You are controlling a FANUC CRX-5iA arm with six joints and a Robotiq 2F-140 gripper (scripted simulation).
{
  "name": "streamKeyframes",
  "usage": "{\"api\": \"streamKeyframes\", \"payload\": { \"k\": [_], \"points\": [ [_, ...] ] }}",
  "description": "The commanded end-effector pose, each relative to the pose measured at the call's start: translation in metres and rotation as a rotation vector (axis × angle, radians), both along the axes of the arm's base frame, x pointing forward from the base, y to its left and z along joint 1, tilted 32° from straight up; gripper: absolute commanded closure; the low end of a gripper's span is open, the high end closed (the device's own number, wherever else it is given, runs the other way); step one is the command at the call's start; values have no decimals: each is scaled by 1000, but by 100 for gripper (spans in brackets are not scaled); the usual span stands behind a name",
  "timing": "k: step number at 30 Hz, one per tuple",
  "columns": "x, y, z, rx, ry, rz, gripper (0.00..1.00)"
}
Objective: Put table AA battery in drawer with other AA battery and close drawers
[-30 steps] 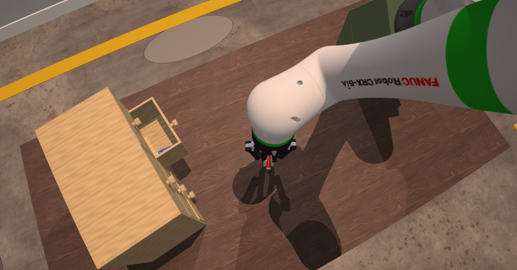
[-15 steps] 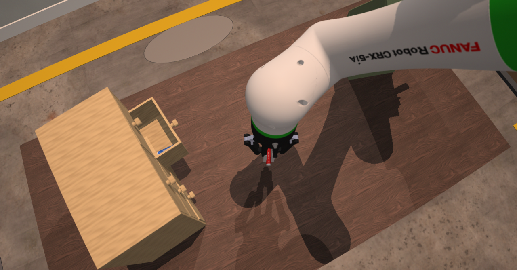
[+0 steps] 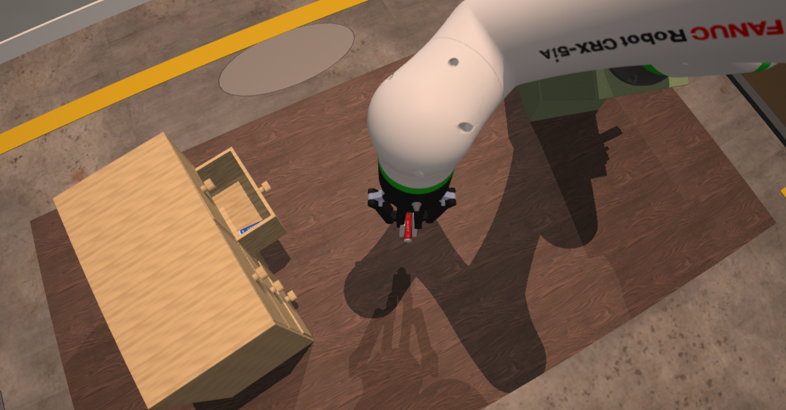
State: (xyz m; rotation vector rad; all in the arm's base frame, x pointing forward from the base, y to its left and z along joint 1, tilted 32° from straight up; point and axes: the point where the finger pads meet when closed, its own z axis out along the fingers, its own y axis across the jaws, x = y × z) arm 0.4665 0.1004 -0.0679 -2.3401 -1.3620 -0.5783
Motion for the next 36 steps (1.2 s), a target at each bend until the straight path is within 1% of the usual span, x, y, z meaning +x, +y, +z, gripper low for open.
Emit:
{"api": "streamKeyframes", "payload": {
  "k": [1,2,5,7,9,10,11,12,14,15,16,18,28,36],
  "points": [
    [21,-31,-12,26,88,-155,94],
    [31,-51,-21,43,142,-245,94],
    [31,-51,-21,43,142,-245,94],
    [49,-96,-44,79,253,-432,94],
    [49,-96,-44,82,264,-450,94],
    [56,-119,-57,102,322,-549,94],
    [56,-119,-57,102,324,-551,94],
    [60,-140,-69,118,371,-629,94],
    [60,-140,-69,120,378,-641,94],
    [63,-157,-79,135,422,-715,94],
    [63,-157,-79,135,422,-715,94],
    [65,-177,-92,153,474,-801,94],
    [65,-182,-92,156,484,-817,94],
    [62,-190,-78,156,484,-817,94]
  ]
}}
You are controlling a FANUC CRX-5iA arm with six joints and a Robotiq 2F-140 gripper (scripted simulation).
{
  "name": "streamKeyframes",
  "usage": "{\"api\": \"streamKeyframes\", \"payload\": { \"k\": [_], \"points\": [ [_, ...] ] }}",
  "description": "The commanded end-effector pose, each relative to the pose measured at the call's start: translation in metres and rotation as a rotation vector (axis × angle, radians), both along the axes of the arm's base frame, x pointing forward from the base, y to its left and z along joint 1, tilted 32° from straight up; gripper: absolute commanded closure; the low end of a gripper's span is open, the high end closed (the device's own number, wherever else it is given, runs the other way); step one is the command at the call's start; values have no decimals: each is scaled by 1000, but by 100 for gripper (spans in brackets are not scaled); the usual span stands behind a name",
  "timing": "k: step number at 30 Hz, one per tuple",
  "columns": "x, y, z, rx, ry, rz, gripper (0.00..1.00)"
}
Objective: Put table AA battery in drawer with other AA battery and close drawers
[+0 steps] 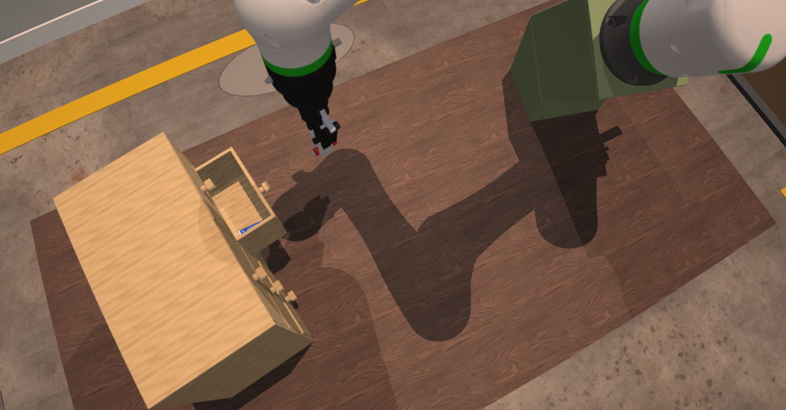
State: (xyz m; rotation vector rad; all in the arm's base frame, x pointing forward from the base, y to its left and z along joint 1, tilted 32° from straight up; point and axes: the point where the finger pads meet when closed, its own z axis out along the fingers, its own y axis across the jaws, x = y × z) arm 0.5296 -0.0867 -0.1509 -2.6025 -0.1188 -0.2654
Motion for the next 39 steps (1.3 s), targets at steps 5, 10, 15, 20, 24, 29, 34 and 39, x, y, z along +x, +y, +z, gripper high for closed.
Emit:
{"api": "streamKeyframes", "payload": {
  "k": [5,10,15,20,24,29,34,39],
  "points": [
    [-3,-9,14,0,0,0,94],
    [-7,-21,34,0,0,0,94],
    [-11,-34,57,0,0,0,94],
    [-13,-42,70,0,0,0,94],
    [-16,-51,85,0,0,0,94],
    [-18,-58,97,0,0,0,94],
    [-20,-62,103,0,0,0,94],
    [-20,-62,104,0,0,0,94]
  ]
}}
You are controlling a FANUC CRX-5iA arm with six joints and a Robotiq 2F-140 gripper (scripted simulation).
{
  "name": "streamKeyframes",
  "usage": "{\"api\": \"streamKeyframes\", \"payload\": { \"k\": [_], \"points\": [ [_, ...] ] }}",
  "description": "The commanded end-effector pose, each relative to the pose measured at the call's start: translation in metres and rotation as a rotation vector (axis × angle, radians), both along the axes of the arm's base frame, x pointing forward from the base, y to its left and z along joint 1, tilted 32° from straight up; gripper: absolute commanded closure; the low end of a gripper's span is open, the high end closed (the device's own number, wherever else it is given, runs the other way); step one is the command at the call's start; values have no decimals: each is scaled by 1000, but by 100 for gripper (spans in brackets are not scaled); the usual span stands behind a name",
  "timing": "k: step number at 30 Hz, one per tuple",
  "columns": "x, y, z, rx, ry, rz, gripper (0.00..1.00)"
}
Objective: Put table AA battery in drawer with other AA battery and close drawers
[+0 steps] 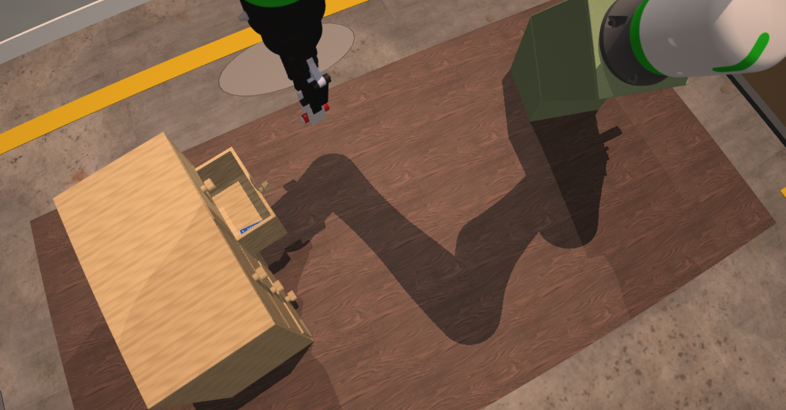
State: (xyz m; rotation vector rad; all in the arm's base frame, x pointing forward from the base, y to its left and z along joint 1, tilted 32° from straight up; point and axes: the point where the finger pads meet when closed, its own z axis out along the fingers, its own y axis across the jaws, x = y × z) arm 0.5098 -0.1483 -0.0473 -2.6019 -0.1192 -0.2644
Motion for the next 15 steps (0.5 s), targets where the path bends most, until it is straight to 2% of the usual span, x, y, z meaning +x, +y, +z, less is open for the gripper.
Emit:
{"api": "streamKeyframes", "payload": {
  "k": [1,15],
  "points": [
    [0,-1,1,-1,0,-1,94],
    [0,0,0,5,-30,-17,94]
  ]
}}
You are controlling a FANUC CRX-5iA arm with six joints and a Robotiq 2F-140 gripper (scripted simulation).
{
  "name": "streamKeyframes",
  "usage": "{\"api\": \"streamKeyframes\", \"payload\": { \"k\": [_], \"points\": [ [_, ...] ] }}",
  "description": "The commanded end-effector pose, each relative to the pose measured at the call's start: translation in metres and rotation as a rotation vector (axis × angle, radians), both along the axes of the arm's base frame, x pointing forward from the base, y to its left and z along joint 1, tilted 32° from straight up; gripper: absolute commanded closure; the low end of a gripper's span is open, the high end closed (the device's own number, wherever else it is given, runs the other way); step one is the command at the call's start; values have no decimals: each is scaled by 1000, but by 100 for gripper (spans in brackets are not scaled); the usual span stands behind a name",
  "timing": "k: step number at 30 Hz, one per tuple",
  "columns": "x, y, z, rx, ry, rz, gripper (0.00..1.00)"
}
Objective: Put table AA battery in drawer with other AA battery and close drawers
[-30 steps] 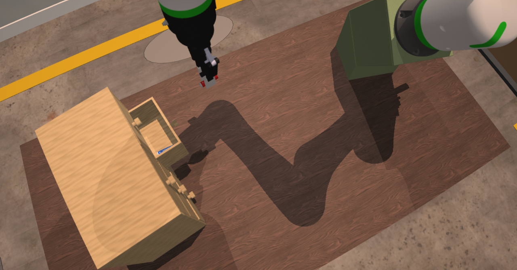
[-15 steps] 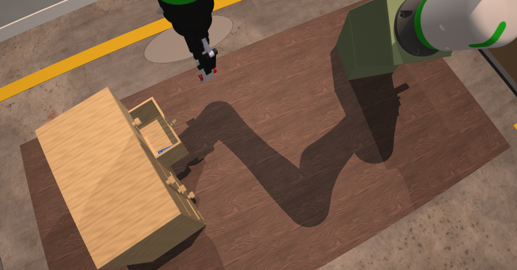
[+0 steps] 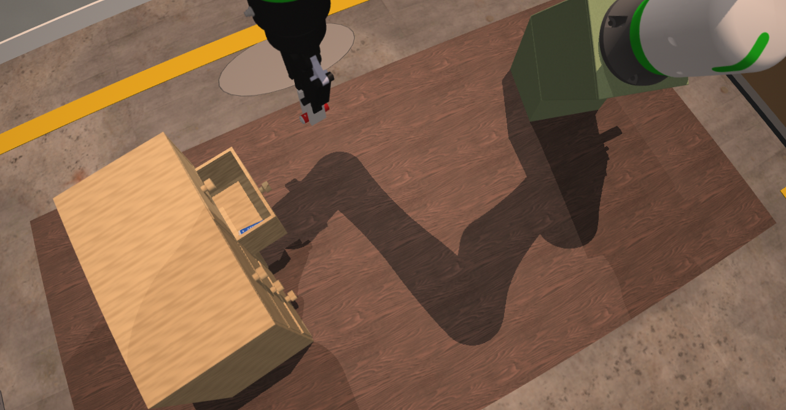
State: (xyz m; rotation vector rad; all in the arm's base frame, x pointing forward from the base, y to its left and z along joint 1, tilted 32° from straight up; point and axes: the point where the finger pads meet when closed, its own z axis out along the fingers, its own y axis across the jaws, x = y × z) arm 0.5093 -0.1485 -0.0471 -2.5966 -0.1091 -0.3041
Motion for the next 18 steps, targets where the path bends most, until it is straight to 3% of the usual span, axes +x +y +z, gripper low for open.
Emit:
{"api": "streamKeyframes", "payload": {
  "k": [1,18],
  "points": [
    [0,0,0,1,-12,-7,94],
    [-5,2,-5,39,-250,-142,94]
  ]
}}
